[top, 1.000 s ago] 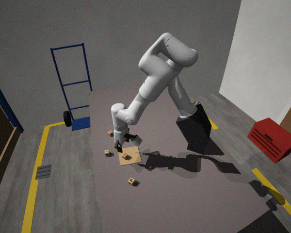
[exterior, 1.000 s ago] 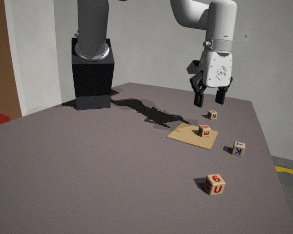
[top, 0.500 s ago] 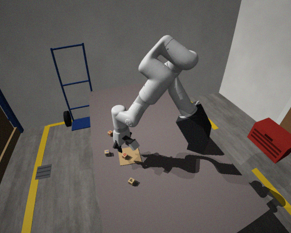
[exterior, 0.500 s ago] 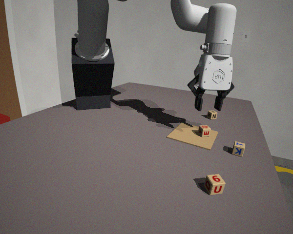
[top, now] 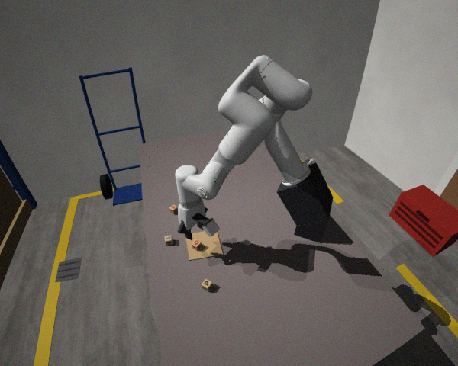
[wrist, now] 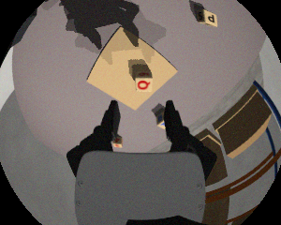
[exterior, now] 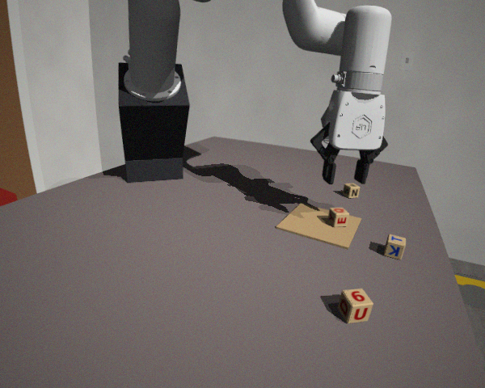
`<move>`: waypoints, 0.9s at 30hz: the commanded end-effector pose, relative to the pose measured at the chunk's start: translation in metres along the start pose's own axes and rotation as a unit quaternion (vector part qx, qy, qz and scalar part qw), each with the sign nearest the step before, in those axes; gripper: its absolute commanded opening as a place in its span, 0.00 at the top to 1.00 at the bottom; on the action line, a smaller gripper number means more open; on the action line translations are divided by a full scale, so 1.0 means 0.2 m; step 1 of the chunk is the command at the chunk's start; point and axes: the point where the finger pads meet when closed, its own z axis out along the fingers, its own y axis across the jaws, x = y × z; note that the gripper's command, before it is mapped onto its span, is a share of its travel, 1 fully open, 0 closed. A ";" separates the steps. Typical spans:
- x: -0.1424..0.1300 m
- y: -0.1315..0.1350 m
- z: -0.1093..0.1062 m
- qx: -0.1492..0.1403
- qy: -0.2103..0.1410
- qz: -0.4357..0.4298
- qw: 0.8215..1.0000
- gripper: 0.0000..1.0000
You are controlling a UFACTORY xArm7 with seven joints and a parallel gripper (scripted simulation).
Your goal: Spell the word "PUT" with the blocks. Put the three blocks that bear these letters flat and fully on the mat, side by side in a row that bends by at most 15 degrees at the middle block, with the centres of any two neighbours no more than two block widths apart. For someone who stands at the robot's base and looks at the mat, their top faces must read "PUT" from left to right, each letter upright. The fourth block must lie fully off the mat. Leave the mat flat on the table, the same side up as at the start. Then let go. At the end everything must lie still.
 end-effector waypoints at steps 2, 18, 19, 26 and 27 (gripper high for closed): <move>0.00 0.01 0.00 -0.001 0.000 0.000 1.000 0.31; 0.00 0.01 0.00 -0.001 0.000 0.000 1.000 0.31; 0.00 0.01 0.00 -0.001 0.000 0.000 1.000 0.31; 0.00 0.01 0.00 -0.001 0.000 0.000 1.000 0.31; 0.00 0.01 0.01 -0.001 0.000 0.000 1.000 0.31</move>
